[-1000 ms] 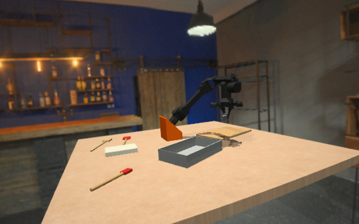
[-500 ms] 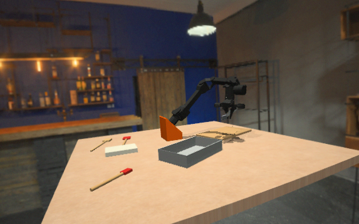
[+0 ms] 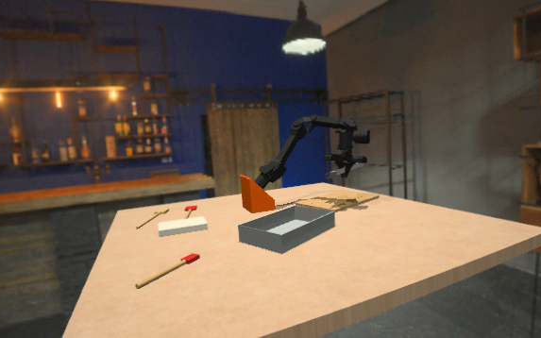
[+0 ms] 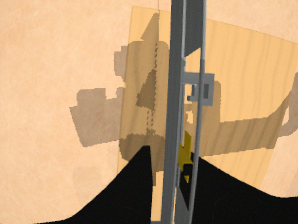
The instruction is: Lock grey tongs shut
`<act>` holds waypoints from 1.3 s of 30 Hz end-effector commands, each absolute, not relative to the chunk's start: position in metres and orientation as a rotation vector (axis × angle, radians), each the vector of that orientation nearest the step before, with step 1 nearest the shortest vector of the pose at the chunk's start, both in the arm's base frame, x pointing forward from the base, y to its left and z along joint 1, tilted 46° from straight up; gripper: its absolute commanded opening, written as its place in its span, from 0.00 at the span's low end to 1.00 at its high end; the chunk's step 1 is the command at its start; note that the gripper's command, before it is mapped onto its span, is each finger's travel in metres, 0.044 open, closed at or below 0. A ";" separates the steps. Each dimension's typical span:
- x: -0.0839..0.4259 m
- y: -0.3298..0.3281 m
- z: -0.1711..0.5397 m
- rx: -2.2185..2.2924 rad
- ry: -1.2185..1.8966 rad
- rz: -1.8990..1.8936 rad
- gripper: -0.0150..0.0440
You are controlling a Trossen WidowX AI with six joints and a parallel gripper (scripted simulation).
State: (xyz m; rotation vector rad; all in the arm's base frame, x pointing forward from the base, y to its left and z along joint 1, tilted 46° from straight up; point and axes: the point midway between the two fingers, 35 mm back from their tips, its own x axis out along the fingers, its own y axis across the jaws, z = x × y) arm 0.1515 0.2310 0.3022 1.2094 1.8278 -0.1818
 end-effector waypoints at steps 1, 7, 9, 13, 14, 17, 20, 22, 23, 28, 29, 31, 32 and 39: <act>0.136 0.230 0.310 1.263 1.820 -0.220 0.00; 0.109 0.230 0.320 1.347 1.832 -0.303 0.00; 0.100 0.229 0.323 1.376 1.838 -0.330 0.00; 0.083 0.226 0.328 1.435 1.850 -0.385 0.00; 0.079 0.225 0.330 1.450 1.853 -0.398 0.00; 0.067 0.222 0.334 1.496 1.865 -0.441 0.00; 0.055 0.218 0.338 1.541 1.879 -0.484 0.00; 0.049 0.216 0.340 1.569 1.889 -0.511 0.00; 0.047 0.215 0.341 1.577 1.892 -0.518 0.00; 0.046 0.215 0.341 1.579 1.893 -0.521 0.00; 0.046 0.215 0.341 1.579 1.893 -0.521 0.00; 0.046 0.215 0.341 1.579 1.893 -0.521 0.00; 0.046 0.215 0.341 1.582 1.895 -0.520 0.00; 0.051 0.224 0.342 1.675 1.962 -0.484 0.00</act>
